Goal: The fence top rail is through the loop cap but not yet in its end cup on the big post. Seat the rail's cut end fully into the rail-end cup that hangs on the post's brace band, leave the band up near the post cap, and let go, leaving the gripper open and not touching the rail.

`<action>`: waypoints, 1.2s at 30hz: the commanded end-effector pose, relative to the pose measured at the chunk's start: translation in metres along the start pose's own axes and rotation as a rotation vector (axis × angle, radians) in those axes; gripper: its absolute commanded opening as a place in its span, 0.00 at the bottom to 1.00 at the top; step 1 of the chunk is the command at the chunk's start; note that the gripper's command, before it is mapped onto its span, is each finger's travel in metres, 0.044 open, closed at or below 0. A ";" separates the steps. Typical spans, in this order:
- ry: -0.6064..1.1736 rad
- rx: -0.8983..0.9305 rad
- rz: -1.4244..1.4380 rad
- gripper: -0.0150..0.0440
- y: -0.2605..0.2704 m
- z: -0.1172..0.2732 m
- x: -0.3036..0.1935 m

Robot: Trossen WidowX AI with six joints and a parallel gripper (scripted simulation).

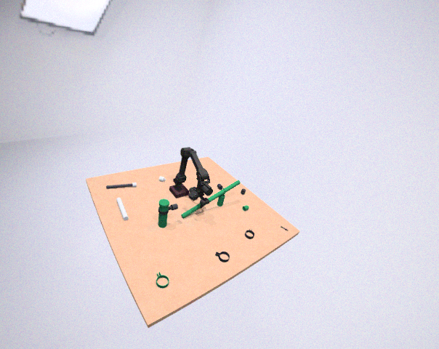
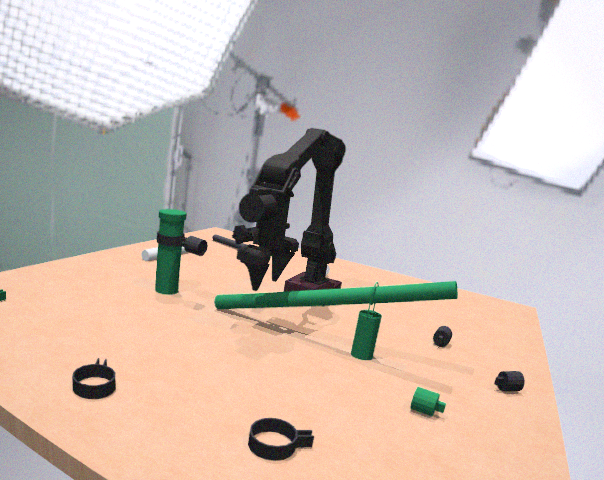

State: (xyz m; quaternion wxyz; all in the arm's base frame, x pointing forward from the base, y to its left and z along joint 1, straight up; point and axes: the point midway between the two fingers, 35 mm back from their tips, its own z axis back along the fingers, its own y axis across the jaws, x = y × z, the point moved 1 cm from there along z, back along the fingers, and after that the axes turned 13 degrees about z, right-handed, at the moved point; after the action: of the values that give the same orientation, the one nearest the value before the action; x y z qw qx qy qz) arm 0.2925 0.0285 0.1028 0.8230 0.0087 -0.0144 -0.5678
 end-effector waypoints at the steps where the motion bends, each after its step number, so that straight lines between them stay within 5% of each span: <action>1: 0.002 0.001 -0.006 1.00 0.000 -0.004 0.000; 36: 0.002 0.000 -0.006 1.00 -0.001 -0.059 -0.001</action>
State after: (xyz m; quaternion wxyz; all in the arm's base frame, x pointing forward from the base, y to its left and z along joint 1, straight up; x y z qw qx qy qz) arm 0.2947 0.0287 0.0475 0.8230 0.0095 -0.0153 -0.5678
